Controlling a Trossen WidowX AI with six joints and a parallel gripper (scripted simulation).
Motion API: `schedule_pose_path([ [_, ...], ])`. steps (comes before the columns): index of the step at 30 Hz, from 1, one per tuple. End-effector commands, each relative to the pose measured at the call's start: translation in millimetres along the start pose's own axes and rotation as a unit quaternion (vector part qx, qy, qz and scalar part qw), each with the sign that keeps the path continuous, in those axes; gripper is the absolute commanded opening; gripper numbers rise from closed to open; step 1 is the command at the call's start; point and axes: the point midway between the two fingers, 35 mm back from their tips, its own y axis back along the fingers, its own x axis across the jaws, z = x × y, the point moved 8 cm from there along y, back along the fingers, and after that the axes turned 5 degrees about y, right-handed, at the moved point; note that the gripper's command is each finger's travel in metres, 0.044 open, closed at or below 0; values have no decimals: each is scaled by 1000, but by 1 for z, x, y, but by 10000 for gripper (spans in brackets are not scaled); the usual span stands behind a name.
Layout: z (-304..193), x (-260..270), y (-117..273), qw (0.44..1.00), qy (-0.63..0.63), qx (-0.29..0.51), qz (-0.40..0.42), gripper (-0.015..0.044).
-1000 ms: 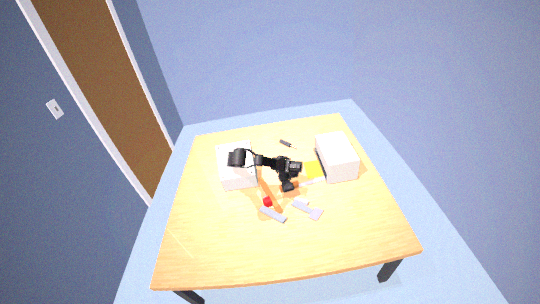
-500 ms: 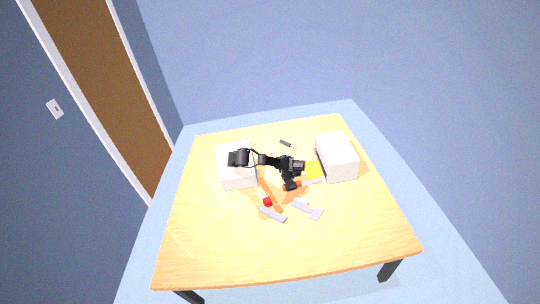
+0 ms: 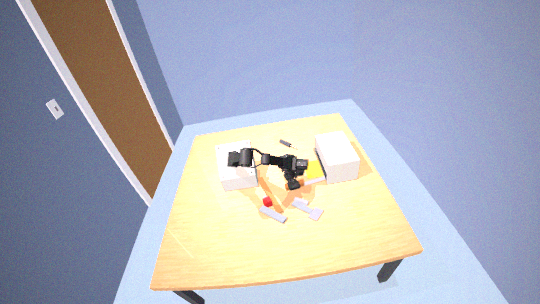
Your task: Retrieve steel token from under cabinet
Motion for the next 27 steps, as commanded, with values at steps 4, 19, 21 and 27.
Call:
schedule_pose_path([
  [4, 9, -1, 0, 1000, -2, 0, -1, 0],
  [19, 26, -3, 0, 1000, -3, -1, -1, 0],
  [21, 28, -3, 0, 1000, -3, -1, -1, 0],
  [27, 34, -3, 0, 1000, -3, -1, -1, 0],
])
